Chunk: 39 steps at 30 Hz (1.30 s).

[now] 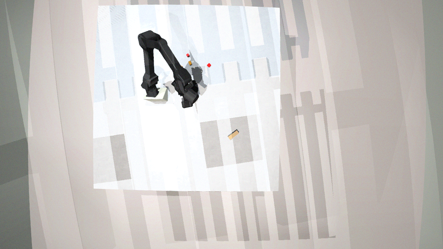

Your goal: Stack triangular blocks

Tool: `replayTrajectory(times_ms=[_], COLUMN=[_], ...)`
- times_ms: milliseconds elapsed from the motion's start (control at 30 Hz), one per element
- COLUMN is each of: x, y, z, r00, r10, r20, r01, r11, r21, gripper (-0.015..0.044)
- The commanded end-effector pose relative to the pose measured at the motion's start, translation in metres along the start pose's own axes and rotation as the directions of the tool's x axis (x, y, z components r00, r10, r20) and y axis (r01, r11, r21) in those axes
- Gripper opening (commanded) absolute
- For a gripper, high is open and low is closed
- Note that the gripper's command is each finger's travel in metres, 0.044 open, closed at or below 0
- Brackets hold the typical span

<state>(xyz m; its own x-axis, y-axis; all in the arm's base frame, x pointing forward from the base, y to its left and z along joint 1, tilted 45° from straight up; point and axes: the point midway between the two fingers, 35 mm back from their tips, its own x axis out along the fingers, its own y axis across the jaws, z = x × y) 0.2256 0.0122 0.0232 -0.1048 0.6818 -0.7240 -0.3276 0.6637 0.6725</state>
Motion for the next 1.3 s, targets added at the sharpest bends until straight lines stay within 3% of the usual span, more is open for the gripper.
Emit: replayTrajectory(times_ms=[0,1267], x=[0.014,0.028], y=[0.001,0.0], z=[0.006,0.011], r00=[1.0,1.0], r10=[0.005,0.01], r20=[0.002,0.003], r01=[-0.005,-0.01], r11=[1.0,1.0], r21=[0.002,-0.002], gripper=[0.0,0.0])
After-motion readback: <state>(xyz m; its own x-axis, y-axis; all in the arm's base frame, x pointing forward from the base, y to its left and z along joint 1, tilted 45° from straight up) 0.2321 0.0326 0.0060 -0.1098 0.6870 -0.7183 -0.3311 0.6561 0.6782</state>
